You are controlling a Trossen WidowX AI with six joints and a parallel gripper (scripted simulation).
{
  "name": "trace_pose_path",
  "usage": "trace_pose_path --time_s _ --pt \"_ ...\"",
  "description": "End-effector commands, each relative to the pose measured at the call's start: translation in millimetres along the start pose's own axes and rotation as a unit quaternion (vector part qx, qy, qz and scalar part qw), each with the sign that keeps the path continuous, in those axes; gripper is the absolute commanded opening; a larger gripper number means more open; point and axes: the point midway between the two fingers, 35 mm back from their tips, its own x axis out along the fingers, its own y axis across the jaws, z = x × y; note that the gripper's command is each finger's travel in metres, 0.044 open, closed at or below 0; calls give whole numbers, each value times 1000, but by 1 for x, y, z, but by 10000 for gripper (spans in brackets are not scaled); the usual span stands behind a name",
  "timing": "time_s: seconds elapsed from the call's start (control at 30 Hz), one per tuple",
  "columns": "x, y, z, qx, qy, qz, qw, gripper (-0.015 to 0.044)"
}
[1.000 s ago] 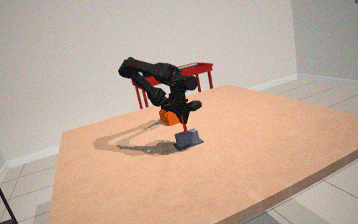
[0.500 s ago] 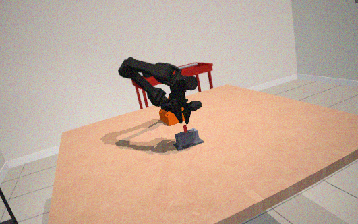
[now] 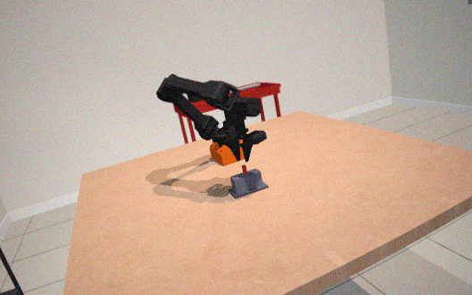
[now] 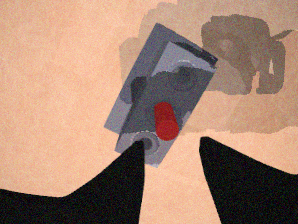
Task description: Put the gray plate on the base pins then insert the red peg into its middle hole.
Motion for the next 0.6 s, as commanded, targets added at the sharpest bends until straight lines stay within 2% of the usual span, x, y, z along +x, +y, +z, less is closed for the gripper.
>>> trace_pose_path --time_s 0.0,0.57 --pt "-3 0 0 2 -2 0 1000 150" --pt "-13 -1 -3 2 -2 0 1000 150"
